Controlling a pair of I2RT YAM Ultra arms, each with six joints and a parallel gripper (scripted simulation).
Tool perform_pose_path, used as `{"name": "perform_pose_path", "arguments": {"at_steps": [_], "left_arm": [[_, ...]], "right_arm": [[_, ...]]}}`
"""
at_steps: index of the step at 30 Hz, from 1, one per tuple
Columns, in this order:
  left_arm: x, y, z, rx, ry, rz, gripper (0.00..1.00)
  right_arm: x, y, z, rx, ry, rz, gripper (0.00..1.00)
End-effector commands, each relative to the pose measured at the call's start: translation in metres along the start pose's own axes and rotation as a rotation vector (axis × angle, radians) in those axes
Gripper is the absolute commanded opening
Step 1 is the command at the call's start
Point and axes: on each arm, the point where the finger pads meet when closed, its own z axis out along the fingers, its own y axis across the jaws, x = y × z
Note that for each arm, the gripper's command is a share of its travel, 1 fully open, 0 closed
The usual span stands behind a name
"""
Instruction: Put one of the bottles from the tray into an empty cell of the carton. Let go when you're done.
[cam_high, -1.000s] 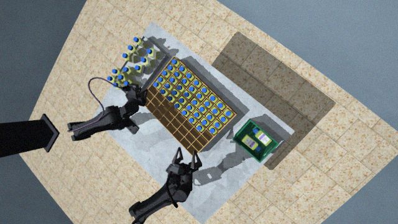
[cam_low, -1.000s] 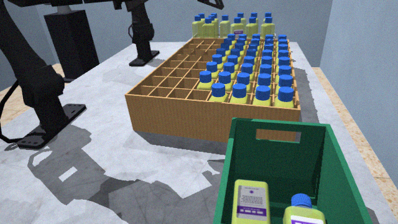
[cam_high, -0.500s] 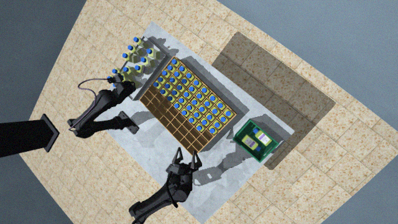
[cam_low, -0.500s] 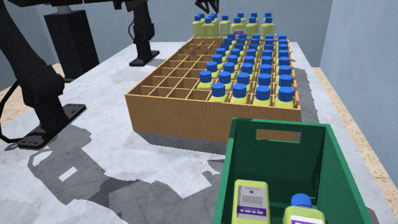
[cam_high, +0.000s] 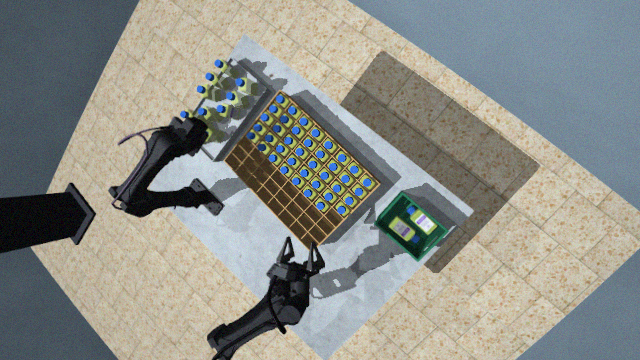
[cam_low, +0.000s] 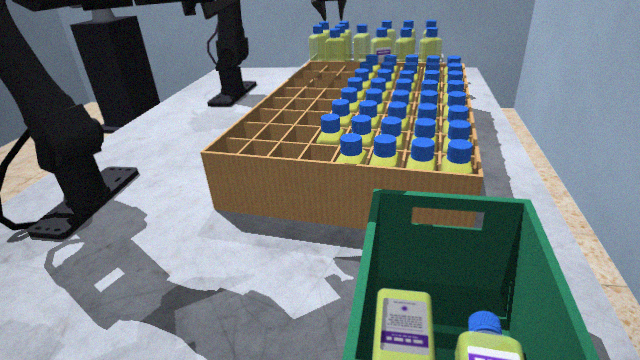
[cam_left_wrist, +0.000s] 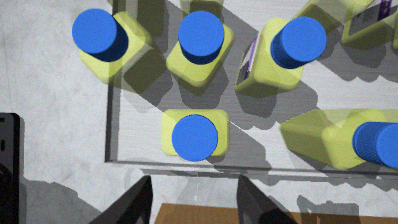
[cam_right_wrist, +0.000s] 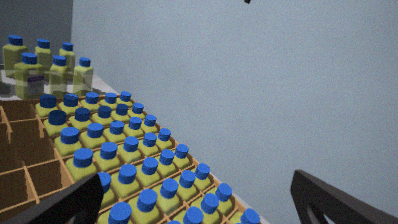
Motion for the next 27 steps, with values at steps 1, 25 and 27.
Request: {"name": "perform_pose_path", "arguments": {"at_steps": [1, 25, 27], "left_arm": [[-0.011, 0.001, -0.024, 0.060, -0.016, -0.025, 0.44], [-0.012, -0.002, 0.012, 0.050, -0.024, -0.025, 0.44], [-0.012, 0.000, 0.016, 0.048, -0.024, -0.024, 0.44]], "right_arm": [[-0.007, 0.000, -0.001, 0.001, -0.009, -0.008, 1.00], [-0.007, 0.000, -0.001, 0.001, -0.009, -0.008, 1.00], [-0.007, 0.000, -0.001, 0.001, -0.009, -0.008, 1.00]]}}
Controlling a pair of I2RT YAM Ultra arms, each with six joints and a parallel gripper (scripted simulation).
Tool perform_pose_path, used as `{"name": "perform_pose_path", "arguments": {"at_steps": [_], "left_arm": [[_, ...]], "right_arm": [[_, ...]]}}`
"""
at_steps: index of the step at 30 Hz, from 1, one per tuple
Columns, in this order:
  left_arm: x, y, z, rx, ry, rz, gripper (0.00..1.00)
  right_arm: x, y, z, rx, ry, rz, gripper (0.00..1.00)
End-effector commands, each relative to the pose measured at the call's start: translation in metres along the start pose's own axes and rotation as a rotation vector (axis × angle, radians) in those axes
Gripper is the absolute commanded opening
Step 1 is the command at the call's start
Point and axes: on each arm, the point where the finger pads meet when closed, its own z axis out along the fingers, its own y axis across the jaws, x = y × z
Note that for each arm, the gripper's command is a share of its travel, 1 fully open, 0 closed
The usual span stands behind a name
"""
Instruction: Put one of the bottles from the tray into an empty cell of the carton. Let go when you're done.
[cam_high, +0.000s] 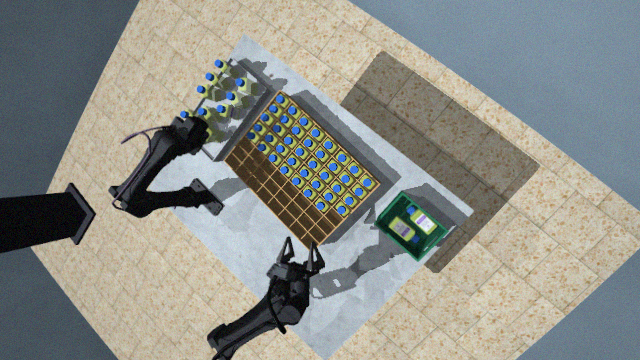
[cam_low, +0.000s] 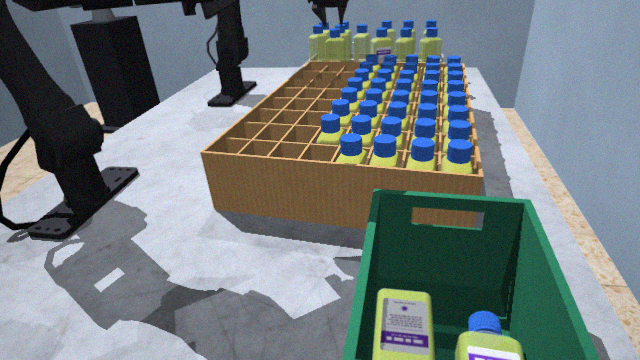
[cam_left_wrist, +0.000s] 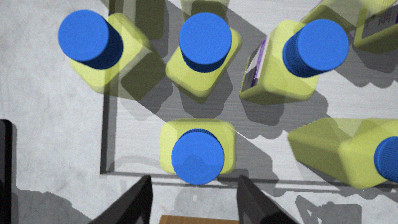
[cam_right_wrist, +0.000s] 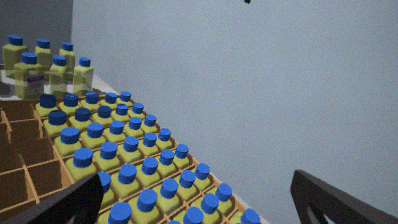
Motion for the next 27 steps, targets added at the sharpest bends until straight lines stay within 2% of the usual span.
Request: {"name": "perform_pose_path", "arguments": {"at_steps": [1, 4, 5, 17, 21, 22, 24, 26, 27], "left_arm": [[-0.011, -0.002, 0.001, 0.050, -0.023, -0.023, 0.44], [-0.013, -0.001, -0.004, 0.046, -0.022, -0.028, 0.44], [-0.010, -0.002, 0.004, 0.051, -0.023, -0.023, 0.44], [-0.012, -0.002, 0.022, 0.057, -0.026, -0.025, 0.44], [-0.014, -0.003, 0.019, 0.057, -0.026, -0.032, 0.44], [-0.011, -0.003, 0.029, 0.050, -0.027, -0.022, 0.44], [-0.011, -0.002, 0.024, 0.048, -0.026, -0.020, 0.44], [-0.016, -0.013, 0.011, 0.101, -0.028, -0.041, 0.44], [-0.014, -0.011, 0.014, 0.089, -0.027, -0.035, 0.43]], "right_arm": [[-0.007, 0.000, -0.001, 0.001, -0.009, -0.008, 1.00], [-0.007, 0.000, -0.001, 0.001, -0.009, -0.008, 1.00], [-0.007, 0.000, -0.001, 0.001, -0.009, -0.008, 1.00], [-0.007, 0.000, -0.001, 0.001, -0.009, -0.008, 1.00], [-0.007, 0.000, -0.001, 0.001, -0.009, -0.008, 1.00], [-0.007, 0.000, -0.001, 0.001, -0.009, -0.008, 1.00], [-0.007, 0.000, -0.001, 0.001, -0.009, -0.008, 1.00], [-0.007, 0.000, -0.001, 0.001, -0.009, -0.008, 1.00], [-0.007, 0.000, -0.001, 0.001, -0.009, -0.008, 1.00]]}}
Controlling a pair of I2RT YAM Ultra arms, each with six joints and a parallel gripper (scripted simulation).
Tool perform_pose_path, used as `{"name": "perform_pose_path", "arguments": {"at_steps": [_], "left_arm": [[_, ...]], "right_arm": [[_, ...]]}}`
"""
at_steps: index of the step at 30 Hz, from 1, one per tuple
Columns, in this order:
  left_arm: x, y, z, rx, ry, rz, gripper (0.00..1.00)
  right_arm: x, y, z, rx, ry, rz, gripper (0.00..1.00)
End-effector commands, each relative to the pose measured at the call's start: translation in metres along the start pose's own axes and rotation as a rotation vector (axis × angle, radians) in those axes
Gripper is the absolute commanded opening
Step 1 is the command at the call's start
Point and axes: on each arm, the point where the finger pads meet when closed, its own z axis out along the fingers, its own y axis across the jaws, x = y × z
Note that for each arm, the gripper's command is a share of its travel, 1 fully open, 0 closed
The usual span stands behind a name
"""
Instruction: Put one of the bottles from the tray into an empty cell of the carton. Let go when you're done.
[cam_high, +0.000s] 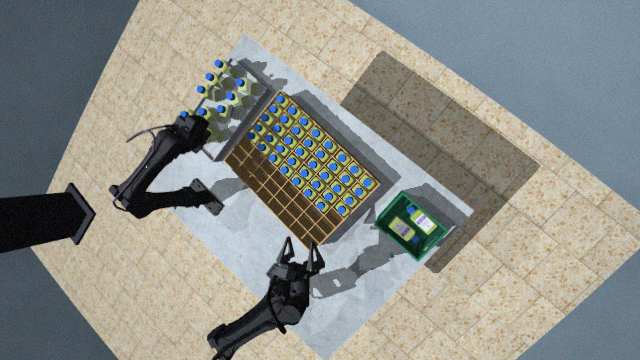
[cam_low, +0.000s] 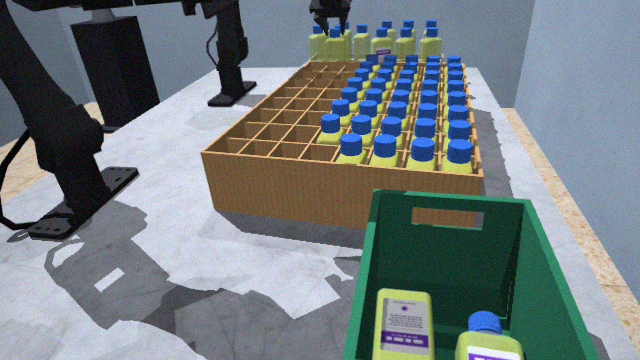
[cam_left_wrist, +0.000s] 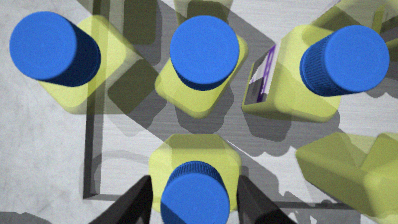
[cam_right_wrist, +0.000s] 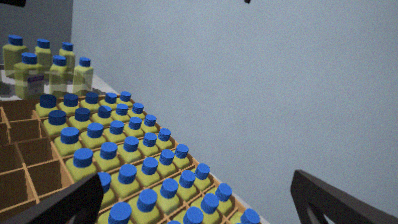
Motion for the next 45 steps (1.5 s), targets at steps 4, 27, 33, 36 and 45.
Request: {"name": "perform_pose_path", "arguments": {"at_steps": [4, 27, 33, 36, 45], "left_arm": [[-0.0125, -0.0105, -0.0146, 0.074, -0.025, -0.031, 0.43], [-0.0125, -0.0105, -0.0146, 0.074, -0.025, -0.031, 0.32], [-0.0125, -0.0105, -0.0146, 0.074, -0.025, -0.031, 0.31], [-0.0125, -0.0105, -0.0146, 0.074, -0.025, -0.031, 0.31], [-0.0125, -0.0105, -0.0146, 0.074, -0.025, -0.031, 0.31]], "right_arm": [[-0.0068, -0.0003, -0.0013, 0.001, -0.009, -0.008, 1.00], [-0.0068, -0.0003, -0.0013, 0.001, -0.009, -0.008, 1.00], [-0.0068, -0.0003, -0.0013, 0.001, -0.009, -0.008, 1.00], [-0.0068, -0.0003, -0.0013, 0.001, -0.009, -0.008, 1.00], [-0.0068, -0.0003, -0.0013, 0.001, -0.009, -0.008, 1.00]]}}
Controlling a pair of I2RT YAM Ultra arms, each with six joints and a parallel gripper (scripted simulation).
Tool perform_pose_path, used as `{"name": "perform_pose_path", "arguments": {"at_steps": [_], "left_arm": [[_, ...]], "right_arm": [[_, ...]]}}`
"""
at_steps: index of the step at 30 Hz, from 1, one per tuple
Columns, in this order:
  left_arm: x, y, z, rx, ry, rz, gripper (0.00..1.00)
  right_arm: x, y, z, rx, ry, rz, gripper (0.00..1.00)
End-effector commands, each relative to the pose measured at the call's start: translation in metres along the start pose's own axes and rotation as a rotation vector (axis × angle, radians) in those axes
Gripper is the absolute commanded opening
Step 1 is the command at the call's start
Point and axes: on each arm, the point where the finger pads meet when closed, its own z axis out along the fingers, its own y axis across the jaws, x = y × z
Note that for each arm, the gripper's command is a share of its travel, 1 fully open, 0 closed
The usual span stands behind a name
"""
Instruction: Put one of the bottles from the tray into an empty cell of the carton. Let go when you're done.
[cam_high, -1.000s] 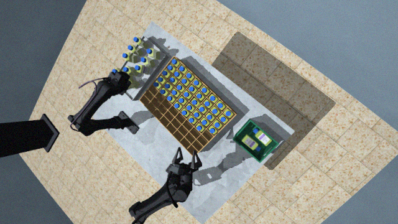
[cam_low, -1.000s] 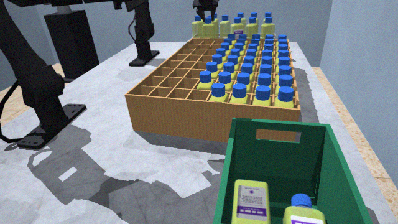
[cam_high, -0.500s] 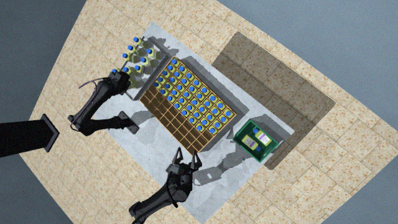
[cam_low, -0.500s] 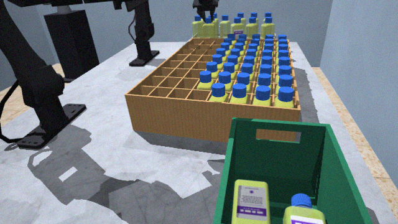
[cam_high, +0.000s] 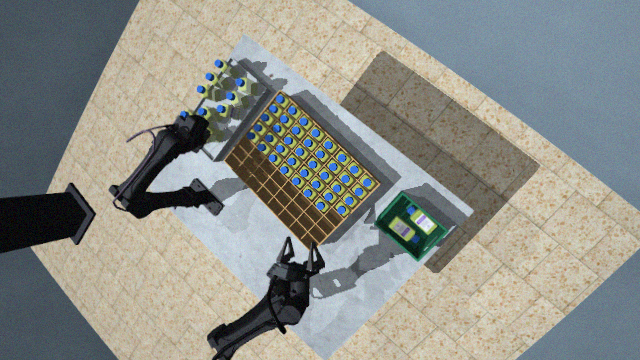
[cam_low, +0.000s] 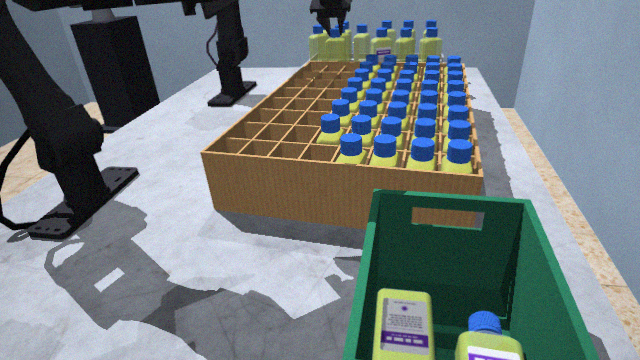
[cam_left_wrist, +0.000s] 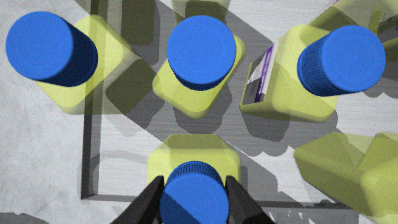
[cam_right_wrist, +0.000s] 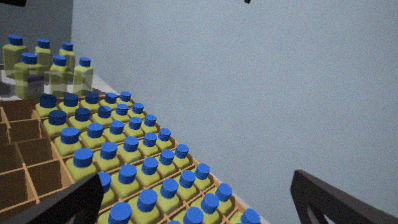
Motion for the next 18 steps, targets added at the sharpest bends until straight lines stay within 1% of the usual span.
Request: {"name": "perform_pose_path", "arguments": {"at_steps": [1, 6, 7, 8, 18], "left_arm": [[-0.0124, -0.0093, -0.0146, 0.069, -0.025, -0.030, 0.31], [-0.0124, -0.0093, -0.0146, 0.069, -0.025, -0.030, 0.30], [-0.0085, -0.0005, -0.0080, 0.023, -0.023, -0.008, 0.30], [-0.0126, -0.0013, -0.0156, 0.044, -0.024, -0.017, 0.30], [-0.0126, -0.0013, -0.0156, 0.044, -0.024, -0.018, 0.30]], "right_arm": [[-0.0068, -0.0003, -0.0013, 0.001, -0.009, -0.008, 1.00], [-0.0068, -0.0003, -0.0013, 0.001, -0.009, -0.008, 1.00], [-0.0052, -0.0005, -0.0008, 0.001, -0.008, -0.008, 1.00], [-0.0068, -0.0003, -0.0013, 0.001, -0.009, -0.008, 1.00], [-0.0068, -0.0003, -0.0013, 0.001, -0.009, -0.008, 1.00]]}}
